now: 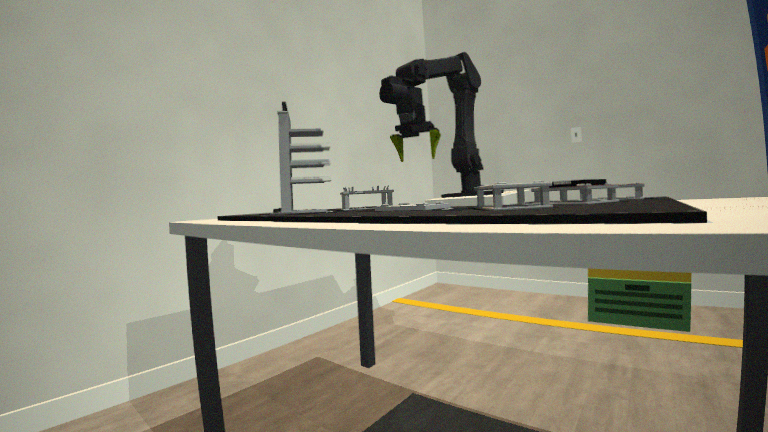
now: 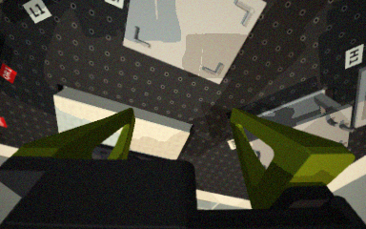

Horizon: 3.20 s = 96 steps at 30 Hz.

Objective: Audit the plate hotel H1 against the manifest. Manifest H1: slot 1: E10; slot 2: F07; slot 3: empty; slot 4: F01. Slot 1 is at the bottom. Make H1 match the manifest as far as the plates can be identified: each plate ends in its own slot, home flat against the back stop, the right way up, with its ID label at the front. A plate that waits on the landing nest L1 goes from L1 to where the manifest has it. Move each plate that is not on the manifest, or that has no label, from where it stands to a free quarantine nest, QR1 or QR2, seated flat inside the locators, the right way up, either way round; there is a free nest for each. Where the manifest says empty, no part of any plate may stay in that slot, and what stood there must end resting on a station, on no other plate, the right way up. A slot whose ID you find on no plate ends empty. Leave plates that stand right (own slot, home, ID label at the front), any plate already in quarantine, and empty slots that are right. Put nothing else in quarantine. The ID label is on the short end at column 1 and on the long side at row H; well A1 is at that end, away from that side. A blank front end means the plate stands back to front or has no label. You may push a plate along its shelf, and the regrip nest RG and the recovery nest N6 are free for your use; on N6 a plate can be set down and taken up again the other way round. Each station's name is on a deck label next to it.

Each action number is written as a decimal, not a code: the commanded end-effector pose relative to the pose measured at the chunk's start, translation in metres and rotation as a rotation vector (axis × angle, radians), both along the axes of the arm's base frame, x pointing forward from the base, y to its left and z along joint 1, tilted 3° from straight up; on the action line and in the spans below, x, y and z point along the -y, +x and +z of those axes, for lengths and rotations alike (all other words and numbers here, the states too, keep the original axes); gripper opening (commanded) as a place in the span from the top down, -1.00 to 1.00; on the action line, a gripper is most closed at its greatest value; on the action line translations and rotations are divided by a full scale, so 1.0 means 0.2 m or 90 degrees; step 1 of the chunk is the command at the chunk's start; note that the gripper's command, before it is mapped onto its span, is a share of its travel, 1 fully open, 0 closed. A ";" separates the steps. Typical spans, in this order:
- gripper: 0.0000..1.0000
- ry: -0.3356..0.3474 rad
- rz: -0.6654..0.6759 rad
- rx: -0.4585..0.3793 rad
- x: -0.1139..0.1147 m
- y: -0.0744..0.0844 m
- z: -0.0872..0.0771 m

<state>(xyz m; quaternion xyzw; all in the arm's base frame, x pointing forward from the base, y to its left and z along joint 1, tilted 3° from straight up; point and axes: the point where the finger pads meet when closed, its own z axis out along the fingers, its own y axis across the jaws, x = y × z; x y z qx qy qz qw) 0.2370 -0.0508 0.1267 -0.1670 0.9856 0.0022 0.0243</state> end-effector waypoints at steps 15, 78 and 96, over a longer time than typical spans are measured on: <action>1.00 0.010 -0.182 0.071 -0.19 -0.14 0.08; 1.00 -0.010 -0.220 0.002 -0.26 0.26 0.52; 1.00 -0.010 -0.220 0.002 -0.06 0.25 0.53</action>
